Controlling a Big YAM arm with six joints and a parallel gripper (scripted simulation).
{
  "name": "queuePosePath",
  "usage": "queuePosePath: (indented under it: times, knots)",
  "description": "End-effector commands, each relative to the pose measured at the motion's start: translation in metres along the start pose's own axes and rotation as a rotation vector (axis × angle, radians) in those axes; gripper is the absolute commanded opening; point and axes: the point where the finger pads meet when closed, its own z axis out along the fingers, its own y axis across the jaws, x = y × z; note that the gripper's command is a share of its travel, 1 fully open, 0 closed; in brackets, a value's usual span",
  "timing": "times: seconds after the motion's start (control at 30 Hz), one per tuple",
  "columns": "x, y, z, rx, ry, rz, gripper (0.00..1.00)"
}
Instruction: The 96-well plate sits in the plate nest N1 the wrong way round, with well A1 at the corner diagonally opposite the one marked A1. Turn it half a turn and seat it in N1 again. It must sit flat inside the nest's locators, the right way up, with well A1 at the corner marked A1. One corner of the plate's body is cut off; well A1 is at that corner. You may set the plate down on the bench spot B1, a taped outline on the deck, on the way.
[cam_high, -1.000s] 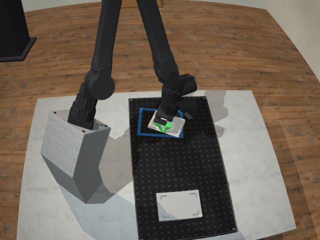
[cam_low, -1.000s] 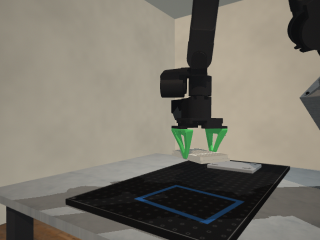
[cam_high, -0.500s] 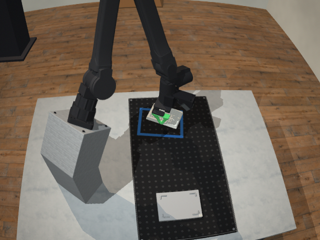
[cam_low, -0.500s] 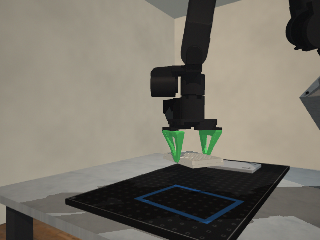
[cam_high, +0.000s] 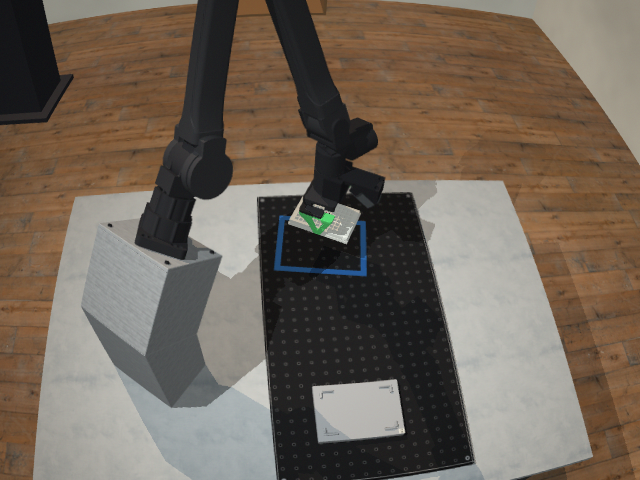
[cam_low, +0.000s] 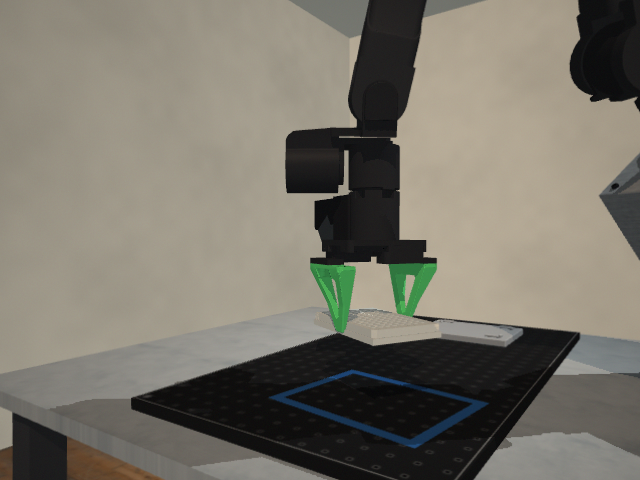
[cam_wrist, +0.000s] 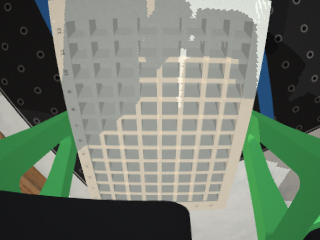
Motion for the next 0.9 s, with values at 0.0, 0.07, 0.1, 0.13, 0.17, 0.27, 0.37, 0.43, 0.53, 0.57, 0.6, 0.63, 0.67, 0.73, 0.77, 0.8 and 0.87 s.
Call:
queuePosePath:
  times: [0.0,0.07,0.1,0.13,0.17,0.27,0.37,0.43,0.53,0.57,0.6,0.63,0.67,0.73,0.77,0.8,0.87]
  knots:
    - [-0.005,-0.011,-0.001,0.023,-0.007,0.045,0.0]
    - [-0.003,-0.004,-0.001,0.015,-0.005,0.068,0.0]
    - [-0.002,-0.002,0.0,0.01,-0.003,0.095,0.0]
    - [-0.002,-0.001,0.0,0.008,-0.003,0.128,0.0]
    - [-0.002,-0.001,0.0,0.008,-0.003,0.128,0.0]
    - [-0.002,-0.002,0.0,0.008,-0.003,0.194,0.0]
    - [-0.002,-0.002,0.0,0.009,-0.004,0.295,0.0]
    - [-0.002,-0.002,0.0,0.009,-0.004,0.362,0.0]
    - [-0.002,-0.002,0.0,0.009,-0.004,0.462,0.0]
    - [-0.002,-0.002,0.0,0.009,-0.005,0.495,0.0]
    - [-0.002,-0.002,0.0,0.009,-0.005,0.517,0.0]
    - [-0.002,-0.002,0.0,0.009,-0.005,0.517,0.0]
    - [-0.001,-0.002,0.0,0.009,-0.004,0.517,0.0]
    - [-0.001,-0.002,0.0,0.009,-0.004,0.517,0.0]
    - [-0.001,-0.002,0.0,0.009,-0.004,0.517,0.0]
    - [-0.005,0.002,-0.003,-0.007,-0.01,0.505,0.0]
    - [-0.005,0.002,-0.003,-0.007,-0.01,0.505,0.0]
